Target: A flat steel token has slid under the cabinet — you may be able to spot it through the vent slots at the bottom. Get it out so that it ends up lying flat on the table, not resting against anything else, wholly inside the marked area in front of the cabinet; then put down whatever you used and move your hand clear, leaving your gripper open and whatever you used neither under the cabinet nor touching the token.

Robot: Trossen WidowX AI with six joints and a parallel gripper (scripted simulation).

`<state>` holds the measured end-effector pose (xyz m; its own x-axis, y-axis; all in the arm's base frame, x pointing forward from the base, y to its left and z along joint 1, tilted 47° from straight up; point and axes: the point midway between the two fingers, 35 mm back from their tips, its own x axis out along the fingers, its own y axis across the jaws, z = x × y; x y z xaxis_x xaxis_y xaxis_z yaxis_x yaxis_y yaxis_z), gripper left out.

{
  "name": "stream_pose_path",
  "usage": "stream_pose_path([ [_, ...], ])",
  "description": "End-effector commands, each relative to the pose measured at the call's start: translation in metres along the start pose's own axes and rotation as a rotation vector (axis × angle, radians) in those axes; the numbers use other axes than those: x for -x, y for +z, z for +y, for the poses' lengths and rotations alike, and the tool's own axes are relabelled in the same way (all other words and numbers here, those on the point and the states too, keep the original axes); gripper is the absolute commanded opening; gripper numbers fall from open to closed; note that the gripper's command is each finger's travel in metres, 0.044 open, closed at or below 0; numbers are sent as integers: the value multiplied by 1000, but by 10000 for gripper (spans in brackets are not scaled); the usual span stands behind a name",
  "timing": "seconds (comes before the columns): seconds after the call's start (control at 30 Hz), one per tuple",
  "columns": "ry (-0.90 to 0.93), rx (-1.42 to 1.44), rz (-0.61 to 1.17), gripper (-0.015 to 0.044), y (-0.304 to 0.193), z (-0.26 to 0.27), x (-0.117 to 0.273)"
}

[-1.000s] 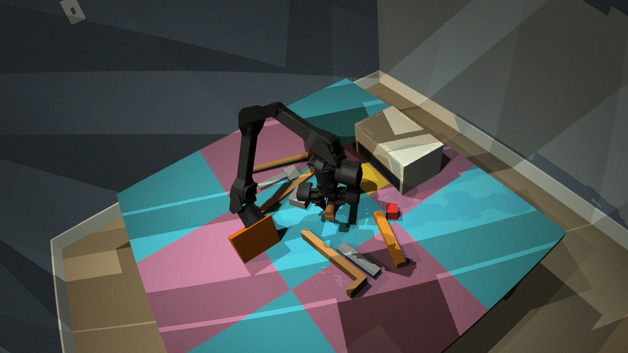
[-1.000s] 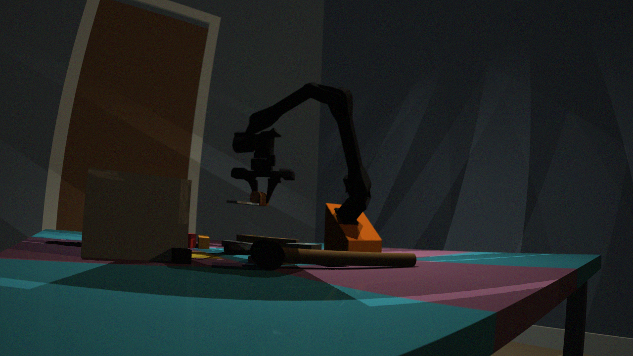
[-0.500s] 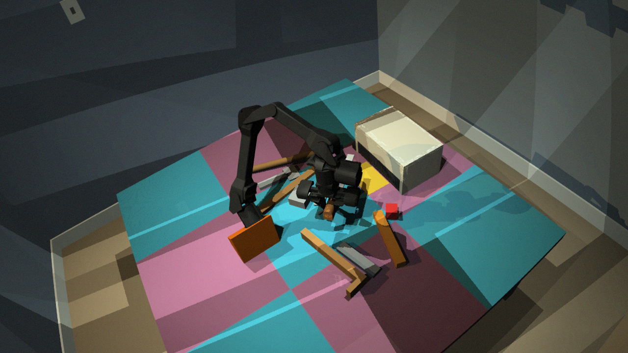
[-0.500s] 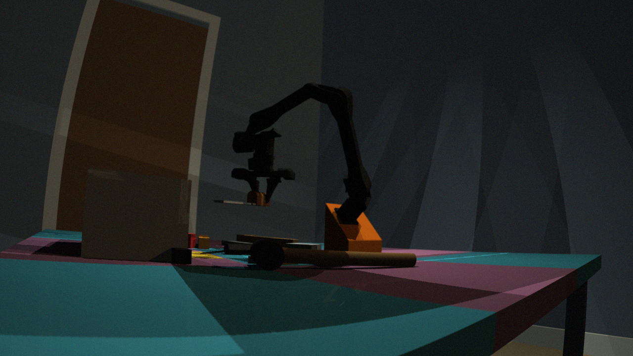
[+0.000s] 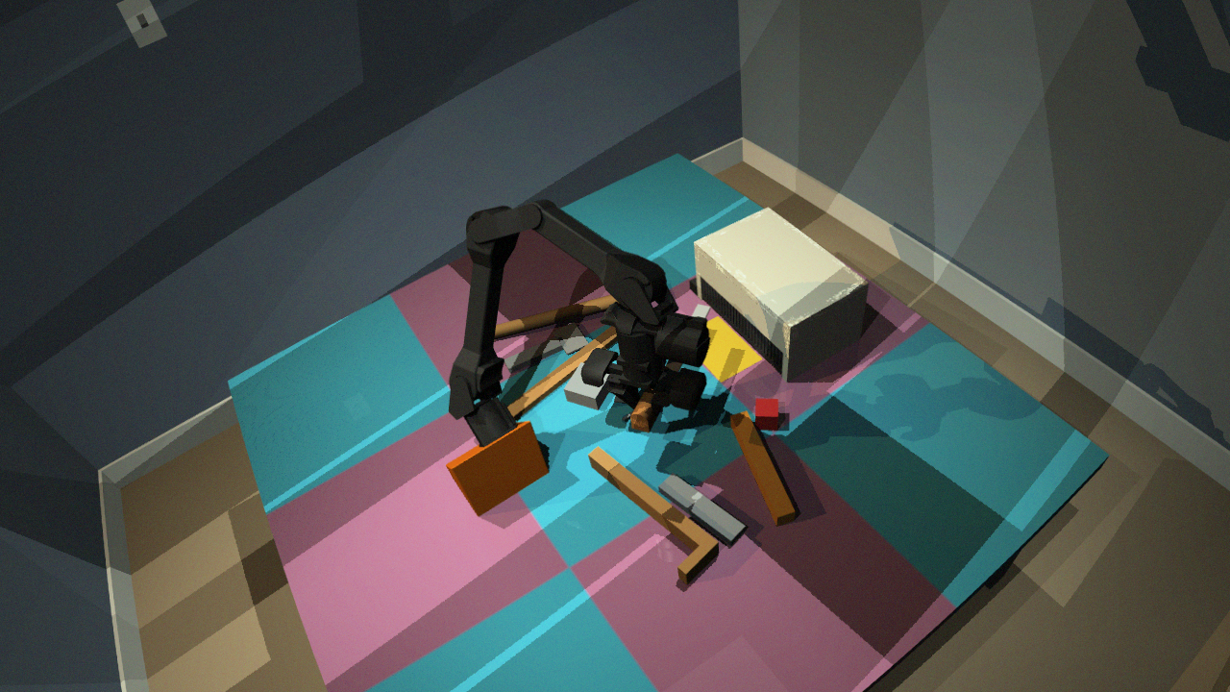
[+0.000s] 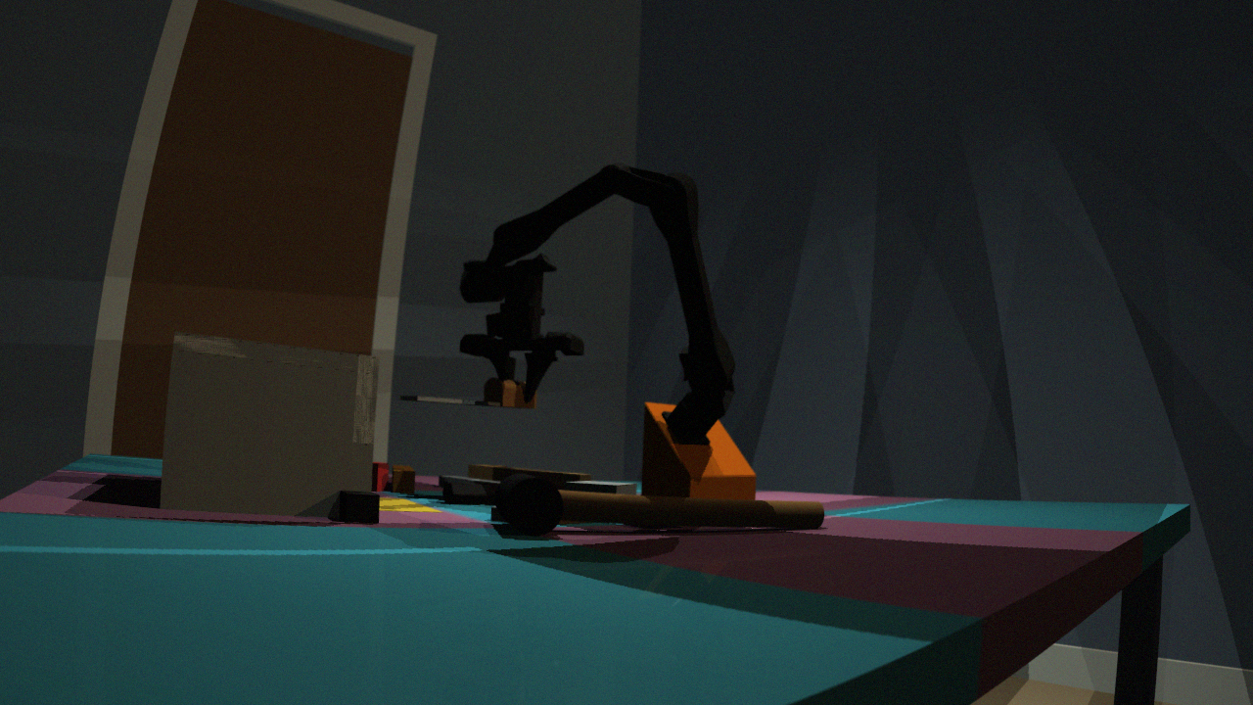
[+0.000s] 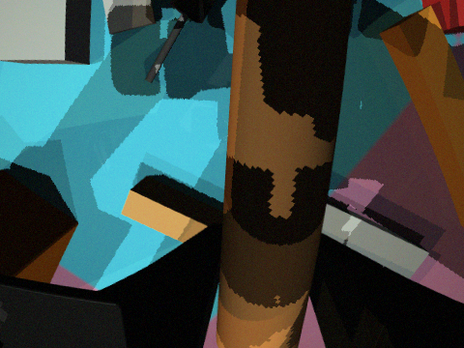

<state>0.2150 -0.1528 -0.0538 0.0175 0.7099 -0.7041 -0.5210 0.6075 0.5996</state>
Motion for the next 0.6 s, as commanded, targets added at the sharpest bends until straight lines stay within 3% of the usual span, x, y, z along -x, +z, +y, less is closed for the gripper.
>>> stream_pose_path([
  [0.0,-1,-39,-10,0,0,0,1],
  [0.57,0,-172,-10,0,0,0,1],
])
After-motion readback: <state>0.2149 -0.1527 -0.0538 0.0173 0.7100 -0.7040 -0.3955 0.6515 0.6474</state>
